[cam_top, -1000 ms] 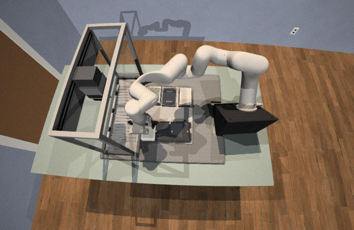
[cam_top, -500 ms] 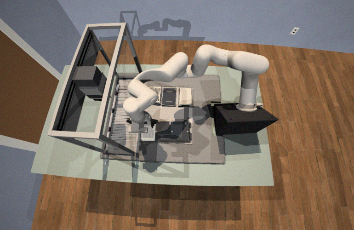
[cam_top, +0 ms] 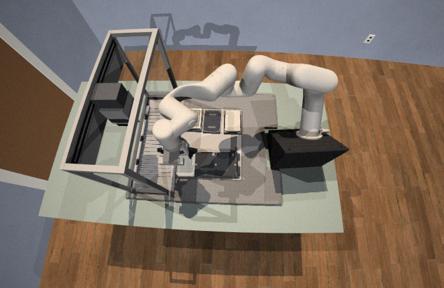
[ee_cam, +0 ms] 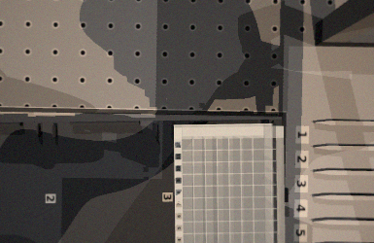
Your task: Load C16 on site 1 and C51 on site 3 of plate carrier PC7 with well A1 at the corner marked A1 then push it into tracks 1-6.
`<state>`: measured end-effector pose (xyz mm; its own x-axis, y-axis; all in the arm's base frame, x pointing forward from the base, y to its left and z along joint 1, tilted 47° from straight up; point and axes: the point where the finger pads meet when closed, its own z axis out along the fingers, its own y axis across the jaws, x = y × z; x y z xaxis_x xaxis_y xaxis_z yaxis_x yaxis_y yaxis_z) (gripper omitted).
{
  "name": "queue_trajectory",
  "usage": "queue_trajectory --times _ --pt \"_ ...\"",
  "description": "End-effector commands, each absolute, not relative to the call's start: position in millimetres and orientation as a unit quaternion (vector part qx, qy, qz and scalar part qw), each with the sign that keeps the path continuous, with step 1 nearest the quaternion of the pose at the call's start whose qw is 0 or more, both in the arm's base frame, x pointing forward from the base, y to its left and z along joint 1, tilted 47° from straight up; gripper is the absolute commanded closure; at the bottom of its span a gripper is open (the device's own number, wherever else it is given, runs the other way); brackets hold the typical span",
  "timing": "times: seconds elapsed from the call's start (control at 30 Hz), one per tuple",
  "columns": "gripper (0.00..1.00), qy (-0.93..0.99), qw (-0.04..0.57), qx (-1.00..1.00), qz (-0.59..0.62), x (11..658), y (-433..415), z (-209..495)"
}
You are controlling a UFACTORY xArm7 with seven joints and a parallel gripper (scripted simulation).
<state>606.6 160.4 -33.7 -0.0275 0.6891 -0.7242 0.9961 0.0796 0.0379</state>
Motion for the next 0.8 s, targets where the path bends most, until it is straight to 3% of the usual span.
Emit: queue_trajectory --times 0.0,0.77 --pt "0.00 0.671 0.301 0.629 -0.253 607 163 -32" --pt "0.00 0.666 0.304 0.634 -0.251 567 127 -6"
